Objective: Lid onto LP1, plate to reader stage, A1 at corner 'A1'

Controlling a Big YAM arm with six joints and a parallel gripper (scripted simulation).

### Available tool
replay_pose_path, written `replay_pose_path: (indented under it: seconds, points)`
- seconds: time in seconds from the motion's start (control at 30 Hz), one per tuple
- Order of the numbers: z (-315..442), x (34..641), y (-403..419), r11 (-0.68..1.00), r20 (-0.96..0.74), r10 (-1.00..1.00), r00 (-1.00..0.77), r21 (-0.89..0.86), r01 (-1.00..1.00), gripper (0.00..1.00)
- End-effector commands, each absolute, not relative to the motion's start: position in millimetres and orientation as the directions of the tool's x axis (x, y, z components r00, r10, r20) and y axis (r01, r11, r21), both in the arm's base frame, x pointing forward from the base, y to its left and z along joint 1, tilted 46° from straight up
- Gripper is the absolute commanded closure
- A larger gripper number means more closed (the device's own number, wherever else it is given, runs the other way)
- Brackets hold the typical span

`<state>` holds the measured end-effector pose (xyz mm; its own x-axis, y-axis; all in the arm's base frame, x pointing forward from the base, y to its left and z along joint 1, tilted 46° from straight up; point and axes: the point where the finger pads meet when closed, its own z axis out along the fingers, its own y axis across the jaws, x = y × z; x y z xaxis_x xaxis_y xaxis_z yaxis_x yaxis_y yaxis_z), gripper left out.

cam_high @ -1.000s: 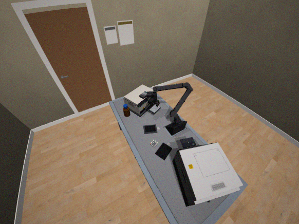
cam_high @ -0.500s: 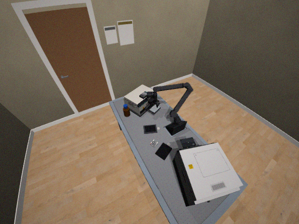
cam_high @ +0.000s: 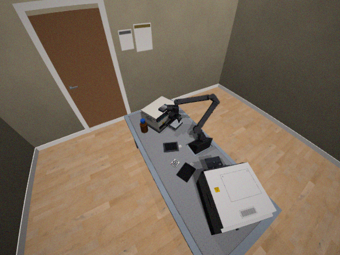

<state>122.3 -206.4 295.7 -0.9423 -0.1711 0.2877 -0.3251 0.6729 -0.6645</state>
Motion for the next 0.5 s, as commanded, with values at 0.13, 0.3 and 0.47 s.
replay_pose_path:
  seconds: [0.13,0.3,0.47]
  points:
    - [319.9,123.3,-210.2,0.652,0.242,-0.157,-0.958,-0.703,-0.284,0.00]
    - [319.3,124.0,-213.3,0.650,0.246,-0.158,-0.956,-0.703,-0.288,0.00]
    - [312.5,123.8,-213.9,0.656,0.257,-0.166,-0.952,-0.692,-0.302,0.00]
